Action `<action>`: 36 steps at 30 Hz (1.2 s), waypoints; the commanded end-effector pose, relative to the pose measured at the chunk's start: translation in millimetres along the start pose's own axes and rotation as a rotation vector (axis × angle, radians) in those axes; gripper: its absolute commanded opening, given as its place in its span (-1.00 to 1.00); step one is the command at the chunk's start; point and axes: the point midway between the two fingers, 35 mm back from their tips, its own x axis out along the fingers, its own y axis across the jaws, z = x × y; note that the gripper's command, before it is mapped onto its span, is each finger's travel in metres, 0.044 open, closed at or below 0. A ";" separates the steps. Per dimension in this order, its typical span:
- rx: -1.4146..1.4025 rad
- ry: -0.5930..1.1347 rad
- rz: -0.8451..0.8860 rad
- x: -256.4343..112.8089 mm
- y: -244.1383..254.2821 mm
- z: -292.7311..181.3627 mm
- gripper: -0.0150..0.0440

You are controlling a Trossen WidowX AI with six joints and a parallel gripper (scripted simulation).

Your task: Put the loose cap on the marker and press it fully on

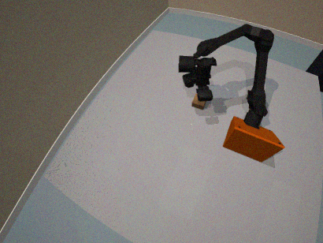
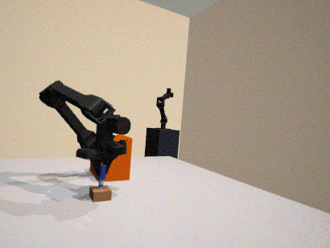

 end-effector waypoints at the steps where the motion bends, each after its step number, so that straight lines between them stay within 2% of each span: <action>1: -0.003 0.002 -0.005 6.4 -0.6 -0.6 -0.49; 13: -0.003 0.002 -0.005 10.0 -0.7 -1.0 -0.49; 30: 0.001 0.002 -0.002 9.5 -0.3 -0.8 1.00; 33: 0.000 0.000 0.000 -0.1 -0.3 0.5 1.00; 36: -0.001 0.000 0.003 -42.9 0.2 1.9 1.00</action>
